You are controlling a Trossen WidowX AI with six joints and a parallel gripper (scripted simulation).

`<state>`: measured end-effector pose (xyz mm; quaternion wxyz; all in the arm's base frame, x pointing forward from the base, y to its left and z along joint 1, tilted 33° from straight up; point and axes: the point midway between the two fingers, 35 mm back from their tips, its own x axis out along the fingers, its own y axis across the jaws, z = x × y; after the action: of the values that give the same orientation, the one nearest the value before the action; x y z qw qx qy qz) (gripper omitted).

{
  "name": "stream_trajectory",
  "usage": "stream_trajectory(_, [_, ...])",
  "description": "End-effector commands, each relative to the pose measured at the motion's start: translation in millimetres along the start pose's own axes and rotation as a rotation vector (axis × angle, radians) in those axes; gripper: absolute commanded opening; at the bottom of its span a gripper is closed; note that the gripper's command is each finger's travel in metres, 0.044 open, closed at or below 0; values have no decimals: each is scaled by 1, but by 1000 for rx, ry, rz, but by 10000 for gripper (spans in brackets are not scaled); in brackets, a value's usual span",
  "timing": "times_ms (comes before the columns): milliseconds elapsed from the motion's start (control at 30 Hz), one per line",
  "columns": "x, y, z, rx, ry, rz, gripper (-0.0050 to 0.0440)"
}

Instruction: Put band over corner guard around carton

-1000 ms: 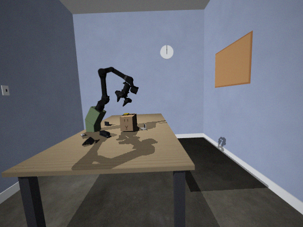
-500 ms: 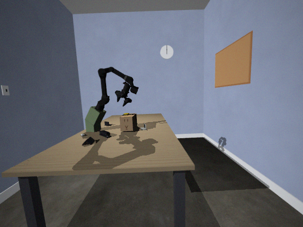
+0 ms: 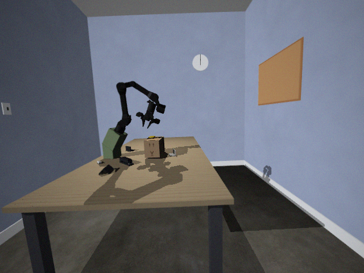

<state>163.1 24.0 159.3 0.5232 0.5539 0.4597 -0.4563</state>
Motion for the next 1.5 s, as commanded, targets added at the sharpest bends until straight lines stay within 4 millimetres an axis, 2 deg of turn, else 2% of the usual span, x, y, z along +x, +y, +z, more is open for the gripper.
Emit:
stream_trajectory(0, [7,2,2,-236,-21,46,116])
stream_trajectory(100, [8,3,2,-283,-28,53,116])
stream_trajectory(167, [12,5,2,-438,-54,74,116])
stream_trajectory(600, [25,14,3,-1039,-185,132,116])
stream_trajectory(667, [25,14,3,-1039,-185,132,116])
stream_trajectory(700, [26,15,3,-1139,-202,130,116])
stream_trajectory(1000, [35,22,2,-1546,-335,138,116])
stream_trajectory(1167, [39,25,1,-1763,-411,125,116])
stream_trajectory(1233, [39,25,1,-1763,-411,125,116])
stream_trajectory(1267, [39,26,1,-1860,-434,110,116])
stream_trajectory(1467, [43,29,0,-2086,-523,77,116])
